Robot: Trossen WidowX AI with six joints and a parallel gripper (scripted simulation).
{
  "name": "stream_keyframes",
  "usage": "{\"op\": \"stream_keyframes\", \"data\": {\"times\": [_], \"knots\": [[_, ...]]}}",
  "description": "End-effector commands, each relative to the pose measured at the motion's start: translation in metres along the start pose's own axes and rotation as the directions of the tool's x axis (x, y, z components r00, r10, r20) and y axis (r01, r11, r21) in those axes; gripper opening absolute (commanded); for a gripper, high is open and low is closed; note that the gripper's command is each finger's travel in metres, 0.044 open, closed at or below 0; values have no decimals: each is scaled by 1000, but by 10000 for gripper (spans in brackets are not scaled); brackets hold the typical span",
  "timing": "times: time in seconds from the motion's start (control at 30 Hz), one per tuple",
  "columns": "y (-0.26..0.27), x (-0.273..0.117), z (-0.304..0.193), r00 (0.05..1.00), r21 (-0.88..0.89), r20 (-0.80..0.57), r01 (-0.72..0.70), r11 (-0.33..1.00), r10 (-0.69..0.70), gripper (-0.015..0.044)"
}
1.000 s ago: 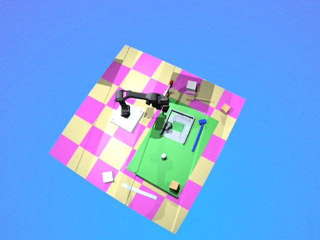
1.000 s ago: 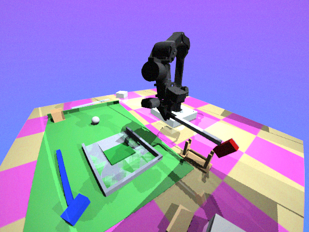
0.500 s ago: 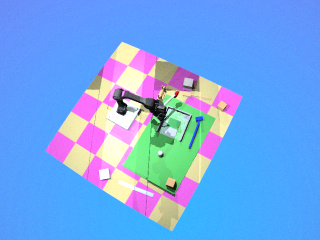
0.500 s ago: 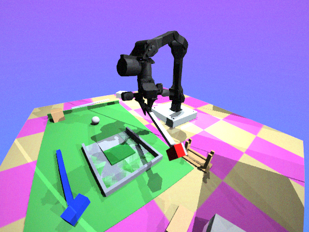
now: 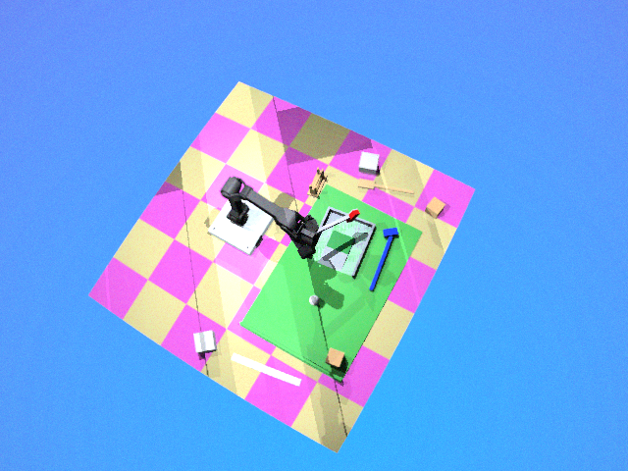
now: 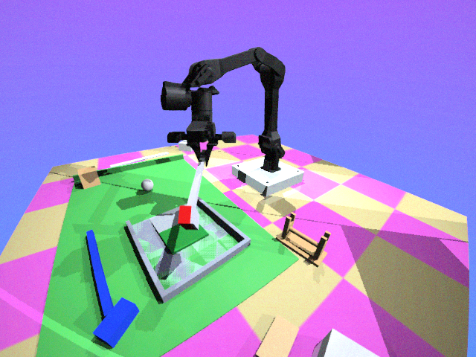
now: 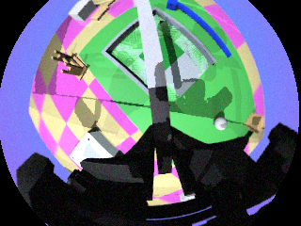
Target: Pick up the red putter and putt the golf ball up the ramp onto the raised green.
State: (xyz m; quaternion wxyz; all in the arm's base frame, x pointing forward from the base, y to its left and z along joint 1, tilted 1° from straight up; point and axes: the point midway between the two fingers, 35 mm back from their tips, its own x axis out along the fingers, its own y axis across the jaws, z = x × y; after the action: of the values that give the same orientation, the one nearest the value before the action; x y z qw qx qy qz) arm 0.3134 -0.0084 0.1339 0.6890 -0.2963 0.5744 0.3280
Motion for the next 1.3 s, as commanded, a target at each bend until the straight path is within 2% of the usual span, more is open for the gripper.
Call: {"op": "stream_keyframes", "data": {"times": [0.0, 0.53, 1.27], "knots": [[-17, -7, -17, 1000, 101, -7, 21, 995, -20, 0], [-68, -27, -97, 996, 420, -73, 76, 904, -50, 0], [-94, -56, -226, 985, 751, -171, 149, 643, -30, 0]]}}
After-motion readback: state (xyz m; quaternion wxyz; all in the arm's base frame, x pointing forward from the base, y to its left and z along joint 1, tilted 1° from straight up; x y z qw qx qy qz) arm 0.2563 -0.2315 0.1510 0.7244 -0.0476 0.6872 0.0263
